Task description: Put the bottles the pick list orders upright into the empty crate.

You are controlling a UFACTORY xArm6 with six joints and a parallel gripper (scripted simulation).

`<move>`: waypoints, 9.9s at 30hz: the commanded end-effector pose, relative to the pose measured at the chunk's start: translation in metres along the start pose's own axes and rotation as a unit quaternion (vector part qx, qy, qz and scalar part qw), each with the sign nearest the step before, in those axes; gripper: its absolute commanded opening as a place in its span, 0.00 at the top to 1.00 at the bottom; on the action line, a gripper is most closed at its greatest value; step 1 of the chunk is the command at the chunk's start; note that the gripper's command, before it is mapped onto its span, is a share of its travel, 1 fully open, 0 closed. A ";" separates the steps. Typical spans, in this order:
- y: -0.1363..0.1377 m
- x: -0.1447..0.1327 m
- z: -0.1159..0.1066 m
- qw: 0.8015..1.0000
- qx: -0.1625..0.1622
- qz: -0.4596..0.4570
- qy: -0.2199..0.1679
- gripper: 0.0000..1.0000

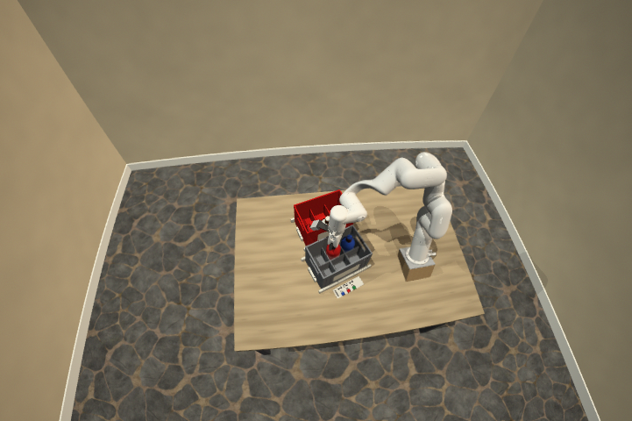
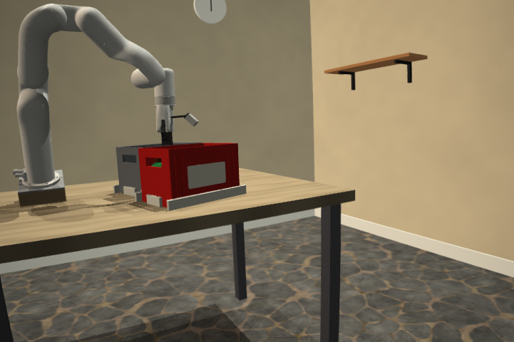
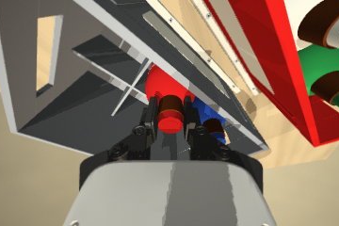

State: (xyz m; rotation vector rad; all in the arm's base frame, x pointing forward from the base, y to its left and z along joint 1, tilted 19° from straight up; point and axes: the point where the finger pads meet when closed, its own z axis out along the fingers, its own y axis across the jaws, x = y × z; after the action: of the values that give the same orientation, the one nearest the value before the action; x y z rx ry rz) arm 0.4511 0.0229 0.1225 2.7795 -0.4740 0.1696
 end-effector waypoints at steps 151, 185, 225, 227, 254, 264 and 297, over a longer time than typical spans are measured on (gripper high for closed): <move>-0.001 0.002 0.014 1.000 0.001 0.000 0.002 0.35; 0.000 0.001 -0.067 1.000 0.001 0.000 0.002 0.35; 0.000 0.001 -0.071 1.000 0.001 0.000 0.002 0.35; 0.000 0.001 -0.071 1.000 0.001 0.000 0.002 0.35; 0.044 0.092 -0.072 1.000 0.001 0.000 0.002 0.35; 0.060 0.129 -0.072 1.000 0.001 0.000 0.002 0.35; 0.066 0.141 -0.055 1.000 0.001 0.000 0.003 0.35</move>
State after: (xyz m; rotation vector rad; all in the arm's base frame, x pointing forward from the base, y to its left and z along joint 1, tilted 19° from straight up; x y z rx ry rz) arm 0.5564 -0.0609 0.2169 2.7797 -0.4741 0.1693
